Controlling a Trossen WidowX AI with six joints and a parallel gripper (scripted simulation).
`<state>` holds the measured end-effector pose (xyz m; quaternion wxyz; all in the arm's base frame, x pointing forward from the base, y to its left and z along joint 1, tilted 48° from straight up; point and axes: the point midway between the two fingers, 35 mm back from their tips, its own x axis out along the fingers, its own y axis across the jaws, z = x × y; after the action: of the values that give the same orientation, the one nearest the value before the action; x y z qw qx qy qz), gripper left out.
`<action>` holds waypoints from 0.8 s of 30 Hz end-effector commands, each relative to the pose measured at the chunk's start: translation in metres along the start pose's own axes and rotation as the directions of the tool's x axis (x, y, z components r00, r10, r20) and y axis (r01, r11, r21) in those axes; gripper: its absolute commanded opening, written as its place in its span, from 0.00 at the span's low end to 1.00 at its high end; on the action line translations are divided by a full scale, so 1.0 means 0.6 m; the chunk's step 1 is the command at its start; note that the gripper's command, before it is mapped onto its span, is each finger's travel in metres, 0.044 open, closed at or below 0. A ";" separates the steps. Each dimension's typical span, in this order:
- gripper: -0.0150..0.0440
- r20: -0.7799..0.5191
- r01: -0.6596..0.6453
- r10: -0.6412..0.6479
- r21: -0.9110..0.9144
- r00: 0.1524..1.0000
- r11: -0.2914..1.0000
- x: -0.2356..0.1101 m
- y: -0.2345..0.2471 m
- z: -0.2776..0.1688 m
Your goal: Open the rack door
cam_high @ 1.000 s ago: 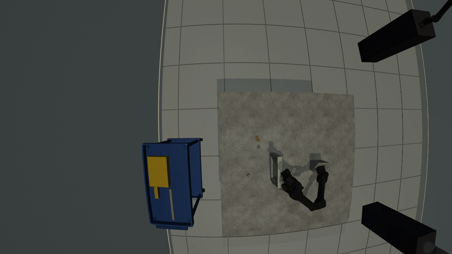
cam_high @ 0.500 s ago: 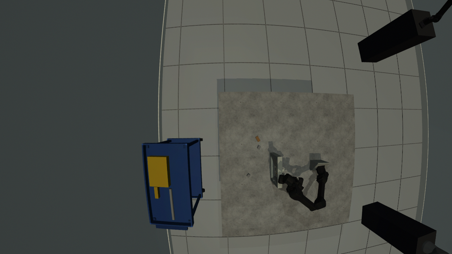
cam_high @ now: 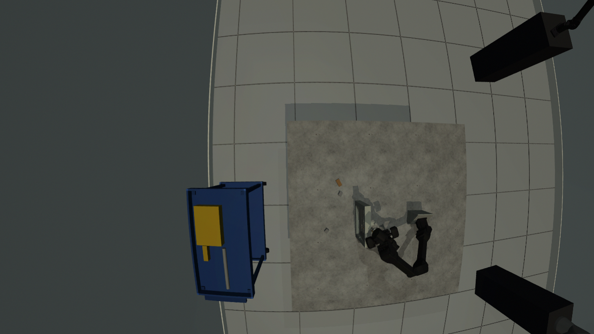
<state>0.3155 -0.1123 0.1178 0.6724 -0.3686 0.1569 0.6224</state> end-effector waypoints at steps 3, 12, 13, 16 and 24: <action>0.28 -0.001 -0.004 0.004 -0.059 1.000 0.998 0.004 -0.001 -0.002; 0.28 -0.001 -0.004 0.004 -0.059 1.000 0.998 0.004 -0.001 -0.002; 0.28 -0.001 -0.004 0.004 -0.059 1.000 0.998 0.004 -0.001 -0.002; 0.42 -0.001 -0.004 0.004 -0.059 1.000 0.998 0.004 -0.001 -0.002; 0.74 -0.001 -0.004 0.004 -0.059 1.000 0.998 0.004 -0.001 -0.002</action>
<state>0.3168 -0.1119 0.1170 0.6618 -0.3877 0.1412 0.6259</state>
